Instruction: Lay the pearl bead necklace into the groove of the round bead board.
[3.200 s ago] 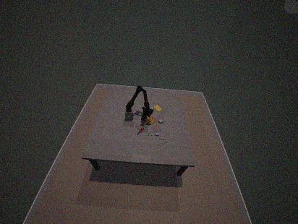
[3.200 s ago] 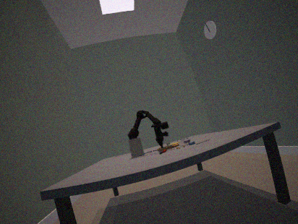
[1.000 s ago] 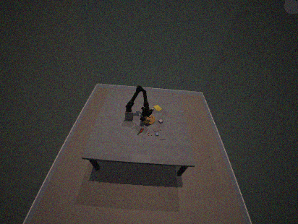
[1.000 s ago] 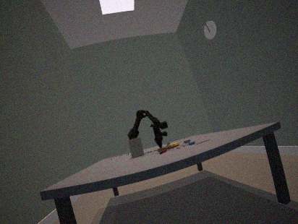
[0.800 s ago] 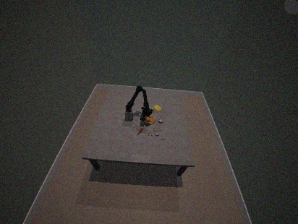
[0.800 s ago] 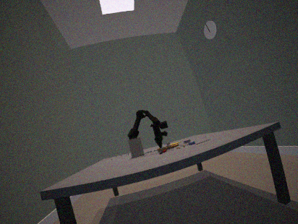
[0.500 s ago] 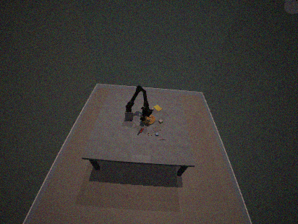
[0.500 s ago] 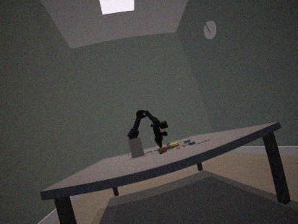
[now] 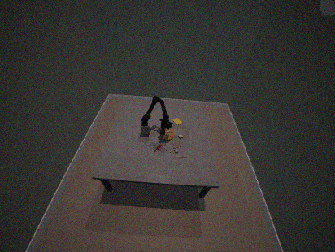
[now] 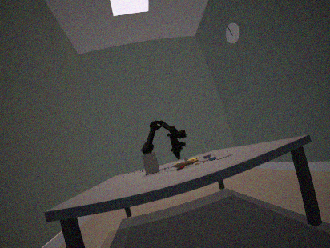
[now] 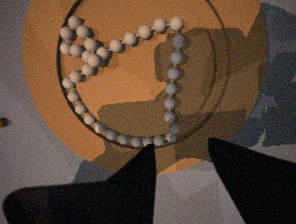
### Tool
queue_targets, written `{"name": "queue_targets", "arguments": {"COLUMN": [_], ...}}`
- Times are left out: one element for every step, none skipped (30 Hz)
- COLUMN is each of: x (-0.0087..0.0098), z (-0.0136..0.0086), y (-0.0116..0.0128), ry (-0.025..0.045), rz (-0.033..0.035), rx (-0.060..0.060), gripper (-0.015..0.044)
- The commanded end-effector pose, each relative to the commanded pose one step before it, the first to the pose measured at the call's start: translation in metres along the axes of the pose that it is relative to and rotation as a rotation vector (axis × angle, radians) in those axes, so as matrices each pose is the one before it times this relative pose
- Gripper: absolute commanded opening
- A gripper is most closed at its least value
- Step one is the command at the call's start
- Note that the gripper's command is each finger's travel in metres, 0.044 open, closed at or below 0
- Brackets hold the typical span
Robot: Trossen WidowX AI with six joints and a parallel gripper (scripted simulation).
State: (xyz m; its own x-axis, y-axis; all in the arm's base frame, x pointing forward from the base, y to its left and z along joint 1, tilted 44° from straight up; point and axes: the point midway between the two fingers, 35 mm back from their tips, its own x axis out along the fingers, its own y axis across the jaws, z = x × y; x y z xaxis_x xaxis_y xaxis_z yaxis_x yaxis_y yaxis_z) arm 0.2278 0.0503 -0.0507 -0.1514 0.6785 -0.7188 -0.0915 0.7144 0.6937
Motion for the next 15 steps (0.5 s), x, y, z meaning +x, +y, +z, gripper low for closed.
{"name": "queue_targets", "arguments": {"x": [0.00417, 0.00425, 0.00408, 0.00144, -0.00837, 0.00028, 0.00052, 0.00078, 0.00104, 0.00131, 0.00155, 0.00166, 0.00168, 0.00167, 0.00167], "z": [0.00073, -0.00003, -0.0001, -0.00005, 0.00274, -0.00001, -0.00002, -0.00003, -0.00004, -0.00005, -0.00007, -0.00009, -0.0001, -0.00011, -0.00012], "y": [0.00016, 0.00006, 0.00009, 0.00004, -0.00051, 0.0, 0.0, 0.0, 0.00001, 0.00001, 0.00002, 0.00002, 0.00003, 0.00003, 0.00004], "ry": [-0.00025, 0.00001, 0.00004, 0.00002, -0.00917, 0.00007, 0.00013, 0.00019, 0.00025, 0.00032, 0.00039, 0.00042, 0.00043, 0.00044, 0.00045], "rz": [-0.00414, 0.00023, 0.00032, 0.00014, -0.00765, 0.00006, 0.00011, 0.00016, 0.00022, 0.00029, 0.00035, 0.00039, 0.0004, 0.00041, 0.00042], "rx": [-0.0155, 0.0, 0.0, 0.0, -0.0109, 0.0001, 0.0002, 0.0003, 0.0003, 0.0004, 0.0005, 0.0006, 0.0006, 0.0006, 0.0006], "gripper": [0.012, 0.012, 0.012, 0.012, 0.012, 0.012, 0.012, 0.012, 0.012, 0.012, 0.012, 0.012, 0.012, 0.012, 0.012]}}
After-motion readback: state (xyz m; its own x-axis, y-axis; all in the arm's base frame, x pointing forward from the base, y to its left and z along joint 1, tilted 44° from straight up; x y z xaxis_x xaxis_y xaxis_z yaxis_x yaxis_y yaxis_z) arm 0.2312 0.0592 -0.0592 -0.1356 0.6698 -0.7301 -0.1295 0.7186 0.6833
